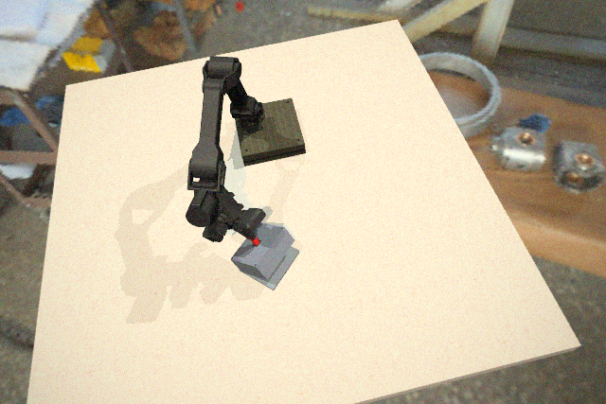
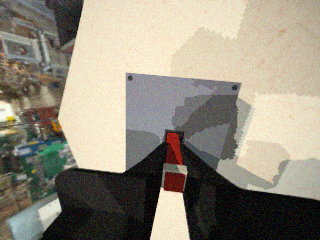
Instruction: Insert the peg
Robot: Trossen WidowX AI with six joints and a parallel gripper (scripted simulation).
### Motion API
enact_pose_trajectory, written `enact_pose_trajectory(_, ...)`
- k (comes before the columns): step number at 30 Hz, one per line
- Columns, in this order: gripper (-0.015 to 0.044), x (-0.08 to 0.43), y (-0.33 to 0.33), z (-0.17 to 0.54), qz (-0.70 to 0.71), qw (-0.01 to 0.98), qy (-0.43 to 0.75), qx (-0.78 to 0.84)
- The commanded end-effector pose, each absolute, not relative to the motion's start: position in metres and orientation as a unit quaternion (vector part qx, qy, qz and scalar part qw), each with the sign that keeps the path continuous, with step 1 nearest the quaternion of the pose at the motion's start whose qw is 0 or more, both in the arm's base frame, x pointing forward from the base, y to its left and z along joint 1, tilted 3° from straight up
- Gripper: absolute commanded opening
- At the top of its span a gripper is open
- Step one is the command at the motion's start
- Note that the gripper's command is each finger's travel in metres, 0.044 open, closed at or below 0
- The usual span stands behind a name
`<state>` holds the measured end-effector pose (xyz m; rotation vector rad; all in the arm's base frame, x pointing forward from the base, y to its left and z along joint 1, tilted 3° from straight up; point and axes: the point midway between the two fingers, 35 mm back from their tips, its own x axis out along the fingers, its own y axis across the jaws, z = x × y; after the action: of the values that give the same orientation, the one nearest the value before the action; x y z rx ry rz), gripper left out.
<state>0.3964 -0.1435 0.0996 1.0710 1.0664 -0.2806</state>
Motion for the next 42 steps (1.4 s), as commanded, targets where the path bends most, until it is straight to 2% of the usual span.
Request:
enact_pose_trajectory(1,0.0,0.3978,-0.1404,0.0969,-0.126,0.718,0.484,0.485)
enact_pose_trajectory(24,0.0,0.3984,-0.1414,0.095,-0.126,0.72,0.482,0.484)
enact_pose_trajectory(40,0.042,0.3968,-0.1429,0.0982,-0.126,0.719,0.482,0.484)
enact_pose_trajectory(42,0.044,0.3951,-0.1445,0.1016,-0.126,0.719,0.483,0.484)
